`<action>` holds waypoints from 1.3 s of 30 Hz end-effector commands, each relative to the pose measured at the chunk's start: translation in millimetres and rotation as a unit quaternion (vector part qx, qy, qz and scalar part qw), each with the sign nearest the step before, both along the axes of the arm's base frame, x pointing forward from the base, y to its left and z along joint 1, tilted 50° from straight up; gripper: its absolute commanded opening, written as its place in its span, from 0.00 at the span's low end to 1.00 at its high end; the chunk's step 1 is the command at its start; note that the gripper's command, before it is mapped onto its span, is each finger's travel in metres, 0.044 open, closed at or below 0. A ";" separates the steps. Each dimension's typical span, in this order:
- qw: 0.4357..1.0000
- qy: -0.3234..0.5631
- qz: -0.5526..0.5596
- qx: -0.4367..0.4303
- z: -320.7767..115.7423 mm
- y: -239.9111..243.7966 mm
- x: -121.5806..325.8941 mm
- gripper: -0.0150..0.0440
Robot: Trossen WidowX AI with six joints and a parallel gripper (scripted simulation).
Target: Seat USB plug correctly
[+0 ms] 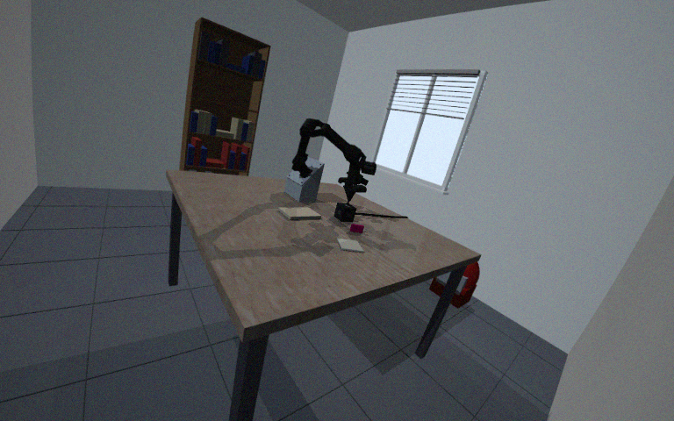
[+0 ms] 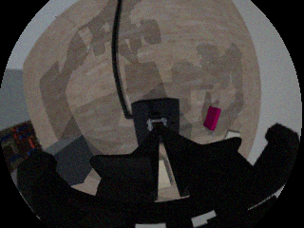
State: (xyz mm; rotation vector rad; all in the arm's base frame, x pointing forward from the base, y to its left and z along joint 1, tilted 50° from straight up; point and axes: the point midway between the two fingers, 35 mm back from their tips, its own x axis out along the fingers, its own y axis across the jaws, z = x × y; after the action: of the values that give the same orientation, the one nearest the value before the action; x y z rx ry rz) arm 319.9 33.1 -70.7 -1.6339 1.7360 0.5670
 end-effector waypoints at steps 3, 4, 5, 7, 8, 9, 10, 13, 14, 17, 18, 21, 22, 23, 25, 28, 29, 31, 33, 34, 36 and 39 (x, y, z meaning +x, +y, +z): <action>1.000 0.001 0.000 -0.002 -0.7 -2.9 0.0 0.25; 1.000 0.001 0.000 -0.002 -0.7 -2.9 0.0 0.25; 1.000 0.001 0.000 -0.002 -0.7 -2.9 0.0 0.25; 1.000 0.001 0.000 -0.002 -0.7 -2.9 0.0 0.25; 1.000 0.001 0.000 -0.002 -0.7 -2.9 0.0 0.25; 1.000 0.001 0.000 -0.002 -0.7 -2.9 0.0 0.25; 1.000 0.001 0.000 -0.002 -0.7 -2.9 0.0 0.25; 1.000 0.001 0.000 -0.002 -0.7 -2.9 0.0 0.25; 1.000 0.001 0.000 -0.002 -0.7 -2.9 0.0 0.25; 1.000 0.001 0.000 -0.002 -0.7 -2.9 0.0 0.25; 1.000 0.001 0.000 -0.002 -0.7 -2.9 0.0 0.25; 1.000 0.001 0.000 -0.002 -0.7 -2.9 0.0 0.25; 1.000 0.001 0.000 -0.002 -0.7 -2.9 0.0 0.25; 1.000 0.001 0.000 -0.002 -0.7 -2.9 0.0 0.25; 1.000 0.001 0.000 -0.002 -0.7 -2.9 0.0 0.25; 1.000 0.000 0.001 0.000 -0.2 0.2 0.3 0.34; 1.000 0.000 0.001 0.000 -0.2 0.2 0.3 0.39; 1.000 0.000 0.001 0.000 -0.2 0.2 0.3 0.42; 1.000 0.000 0.001 0.000 -0.2 0.2 0.3 0.42; 1.000 0.000 0.001 0.000 -0.2 0.2 0.3 0.42; 1.000 0.000 0.001 0.000 -0.2 0.2 0.3 0.42; 1.000 0.000 0.001 0.000 -0.2 0.2 0.3 0.42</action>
State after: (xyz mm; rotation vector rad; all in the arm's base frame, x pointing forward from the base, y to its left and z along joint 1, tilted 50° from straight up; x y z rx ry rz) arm 320.2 32.8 -71.1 -1.6353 1.7349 0.5672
